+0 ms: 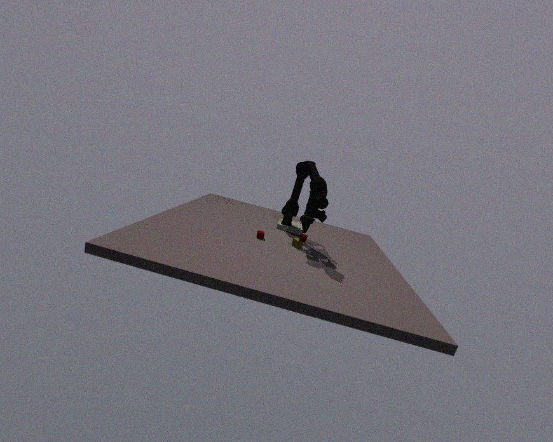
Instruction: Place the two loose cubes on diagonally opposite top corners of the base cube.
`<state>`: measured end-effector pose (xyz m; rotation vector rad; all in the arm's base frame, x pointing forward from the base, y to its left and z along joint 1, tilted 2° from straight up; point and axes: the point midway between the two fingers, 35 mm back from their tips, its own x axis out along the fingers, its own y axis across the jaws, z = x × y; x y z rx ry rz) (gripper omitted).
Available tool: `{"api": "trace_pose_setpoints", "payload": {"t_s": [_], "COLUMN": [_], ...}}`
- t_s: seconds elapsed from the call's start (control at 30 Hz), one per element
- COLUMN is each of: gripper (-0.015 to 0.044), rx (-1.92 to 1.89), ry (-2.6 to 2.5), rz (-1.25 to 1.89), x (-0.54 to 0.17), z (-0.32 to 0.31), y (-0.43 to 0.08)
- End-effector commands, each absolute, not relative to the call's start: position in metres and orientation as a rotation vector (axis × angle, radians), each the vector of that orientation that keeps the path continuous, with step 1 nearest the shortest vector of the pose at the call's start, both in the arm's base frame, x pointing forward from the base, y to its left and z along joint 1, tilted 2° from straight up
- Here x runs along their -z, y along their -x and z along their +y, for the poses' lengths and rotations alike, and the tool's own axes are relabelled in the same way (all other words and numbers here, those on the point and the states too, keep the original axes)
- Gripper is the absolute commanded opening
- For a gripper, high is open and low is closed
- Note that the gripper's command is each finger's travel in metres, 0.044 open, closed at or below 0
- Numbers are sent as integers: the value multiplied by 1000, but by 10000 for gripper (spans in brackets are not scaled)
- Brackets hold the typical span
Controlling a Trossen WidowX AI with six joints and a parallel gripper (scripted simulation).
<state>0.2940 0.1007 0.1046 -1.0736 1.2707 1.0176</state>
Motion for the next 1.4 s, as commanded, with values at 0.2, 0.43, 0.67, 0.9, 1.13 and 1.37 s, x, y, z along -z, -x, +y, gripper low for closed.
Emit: {"api": "trace_pose_setpoints", "payload": {"t_s": [0.2, 0.43, 0.67, 0.9, 1.13, 1.37], "gripper": [265, 265, 265, 265, 265, 265], "rx": [-710, -309, 93, 494, 886, 1022], "ry": [757, 344, -72, -487, -897, -1040], "rz": [1404, 1500, 1517, 1456, 1315, 1245], "x": [-111, -120, -128, -136, -145, -148], "z": [69, 27, -17, -62, -106, -121], "y": [-306, -316, -320, -318, -309, -304]}}
